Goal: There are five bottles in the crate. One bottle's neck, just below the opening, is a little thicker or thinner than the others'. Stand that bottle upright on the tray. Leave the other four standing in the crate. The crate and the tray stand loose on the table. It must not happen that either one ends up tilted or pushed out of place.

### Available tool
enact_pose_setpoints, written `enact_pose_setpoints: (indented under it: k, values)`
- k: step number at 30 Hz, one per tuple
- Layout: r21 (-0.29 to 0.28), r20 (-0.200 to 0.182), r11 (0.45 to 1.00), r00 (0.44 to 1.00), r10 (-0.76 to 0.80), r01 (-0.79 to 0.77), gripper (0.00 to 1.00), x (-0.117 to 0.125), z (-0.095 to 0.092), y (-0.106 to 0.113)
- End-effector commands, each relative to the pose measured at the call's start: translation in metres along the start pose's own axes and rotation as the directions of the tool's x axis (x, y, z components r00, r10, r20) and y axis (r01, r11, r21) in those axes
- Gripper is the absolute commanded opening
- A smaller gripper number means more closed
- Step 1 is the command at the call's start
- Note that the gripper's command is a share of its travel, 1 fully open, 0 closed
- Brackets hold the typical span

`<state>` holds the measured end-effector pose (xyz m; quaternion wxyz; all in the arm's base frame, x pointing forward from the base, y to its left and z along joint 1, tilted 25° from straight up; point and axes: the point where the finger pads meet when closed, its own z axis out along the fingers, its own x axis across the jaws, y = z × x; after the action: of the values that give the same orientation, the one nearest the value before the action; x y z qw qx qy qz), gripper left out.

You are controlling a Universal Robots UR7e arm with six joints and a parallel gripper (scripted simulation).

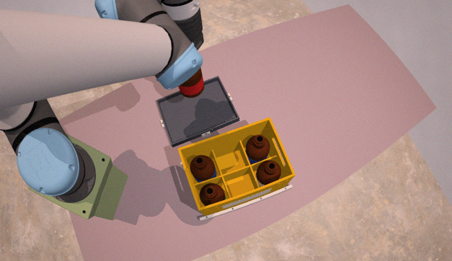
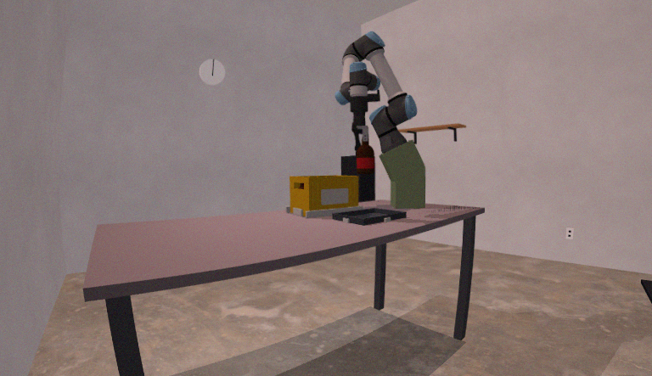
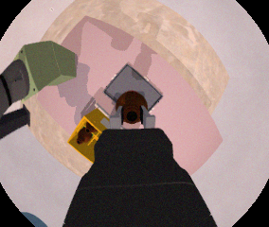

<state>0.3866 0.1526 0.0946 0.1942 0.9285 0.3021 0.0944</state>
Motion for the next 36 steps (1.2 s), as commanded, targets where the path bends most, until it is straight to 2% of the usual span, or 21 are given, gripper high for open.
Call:
enact_pose_setpoints:
  k: [1,36]
  values:
    - [-0.003,-0.004,1.000,1.000,0.002,-0.002,0.00,0.007,-0.001,-0.007]
    - [-0.002,-0.004,1.000,1.000,0.002,-0.002,0.00,0.014,-0.001,-0.018]
